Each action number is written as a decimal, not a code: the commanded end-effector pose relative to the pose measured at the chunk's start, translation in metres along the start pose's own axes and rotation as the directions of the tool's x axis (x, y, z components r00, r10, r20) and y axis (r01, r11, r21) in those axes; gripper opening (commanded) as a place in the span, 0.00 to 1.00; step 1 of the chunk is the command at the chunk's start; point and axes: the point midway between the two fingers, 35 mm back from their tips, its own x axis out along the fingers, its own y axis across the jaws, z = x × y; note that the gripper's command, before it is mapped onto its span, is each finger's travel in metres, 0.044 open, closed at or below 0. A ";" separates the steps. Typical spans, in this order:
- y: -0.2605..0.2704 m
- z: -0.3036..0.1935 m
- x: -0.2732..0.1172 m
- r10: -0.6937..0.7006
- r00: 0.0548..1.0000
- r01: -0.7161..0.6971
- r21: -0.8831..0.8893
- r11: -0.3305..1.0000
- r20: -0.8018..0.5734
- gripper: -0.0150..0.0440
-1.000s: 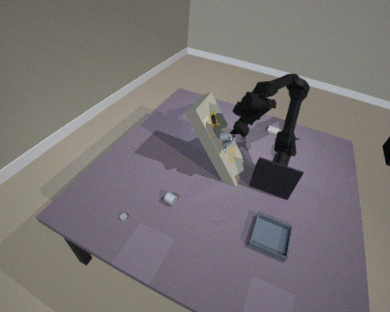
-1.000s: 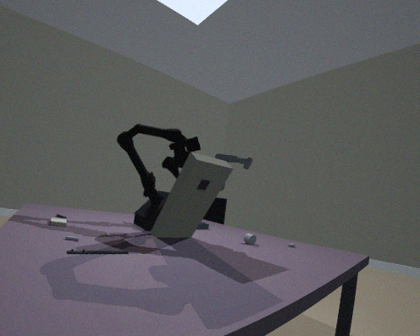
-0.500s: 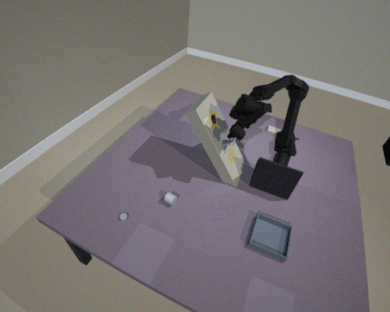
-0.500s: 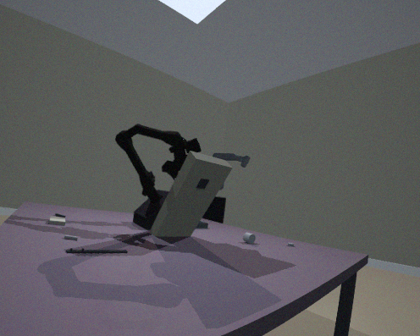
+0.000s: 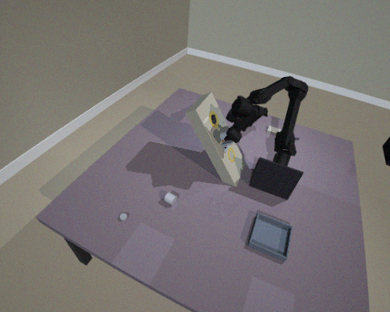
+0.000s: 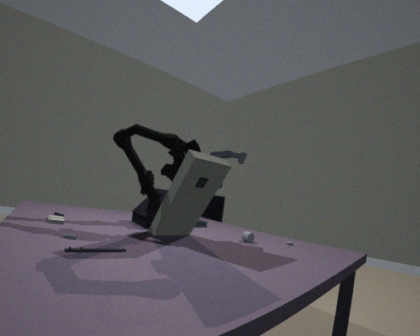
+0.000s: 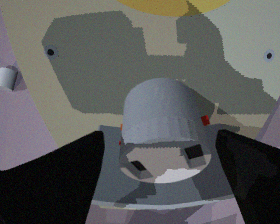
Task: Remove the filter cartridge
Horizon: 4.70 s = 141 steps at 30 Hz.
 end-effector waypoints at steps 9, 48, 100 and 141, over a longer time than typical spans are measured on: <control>0.000 0.000 0.002 -0.001 1.000 0.001 0.000 1.000 0.000 0.69; 0.004 0.027 -0.080 0.006 1.000 -0.007 -0.006 1.000 -0.005 0.25; 0.227 -0.088 -0.112 0.422 0.877 -0.443 -0.731 0.519 -0.232 0.25; 0.257 -0.313 -0.076 0.494 0.694 -0.507 -0.843 -0.182 -0.524 0.25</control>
